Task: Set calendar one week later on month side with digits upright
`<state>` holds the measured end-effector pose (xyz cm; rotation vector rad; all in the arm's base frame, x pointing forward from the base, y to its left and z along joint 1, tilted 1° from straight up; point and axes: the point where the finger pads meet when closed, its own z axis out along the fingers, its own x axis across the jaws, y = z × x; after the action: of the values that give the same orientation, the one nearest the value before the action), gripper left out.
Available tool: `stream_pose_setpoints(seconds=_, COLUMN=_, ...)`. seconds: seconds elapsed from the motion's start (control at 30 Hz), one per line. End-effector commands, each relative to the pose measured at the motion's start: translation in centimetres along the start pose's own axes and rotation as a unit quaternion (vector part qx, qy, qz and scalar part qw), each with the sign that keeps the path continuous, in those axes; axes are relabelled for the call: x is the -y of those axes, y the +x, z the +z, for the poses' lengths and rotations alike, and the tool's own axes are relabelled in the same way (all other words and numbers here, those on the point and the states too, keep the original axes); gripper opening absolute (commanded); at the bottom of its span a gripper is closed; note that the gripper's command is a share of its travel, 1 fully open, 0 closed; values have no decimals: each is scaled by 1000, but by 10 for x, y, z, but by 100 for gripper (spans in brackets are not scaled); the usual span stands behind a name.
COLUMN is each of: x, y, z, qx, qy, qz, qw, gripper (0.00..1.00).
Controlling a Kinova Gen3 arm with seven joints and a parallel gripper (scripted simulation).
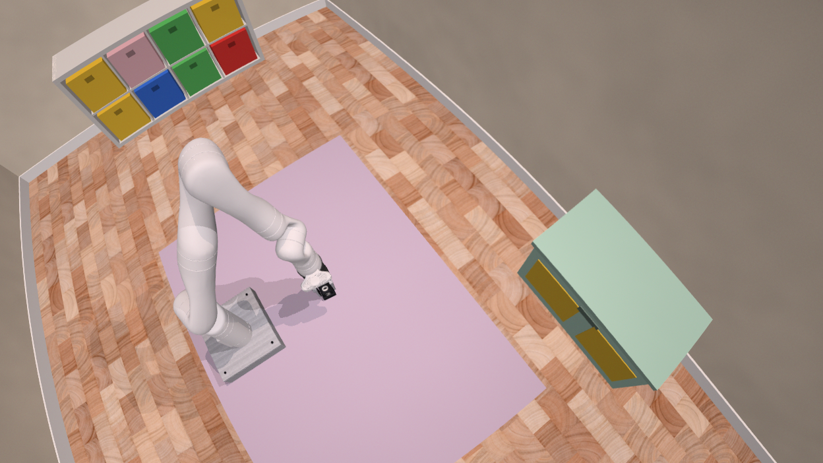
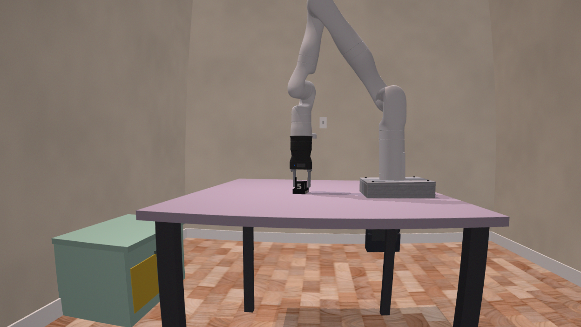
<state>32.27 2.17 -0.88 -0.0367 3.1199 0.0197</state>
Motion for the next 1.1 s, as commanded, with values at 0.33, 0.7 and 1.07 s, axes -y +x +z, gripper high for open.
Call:
stream_pose_setpoints(seconds=0.33, x=0, y=0, z=0, qx=1, qy=0, qz=0, qw=1000, gripper=60)
stream_pose_setpoints(seconds=0.7, x=0, y=0, z=0, qx=1, qy=0, qz=0, qw=1000, gripper=60)
stream_pose_setpoints(seconds=1.07, x=0, y=0, z=0, qx=1, qy=0, qz=0, qw=1000, gripper=60)
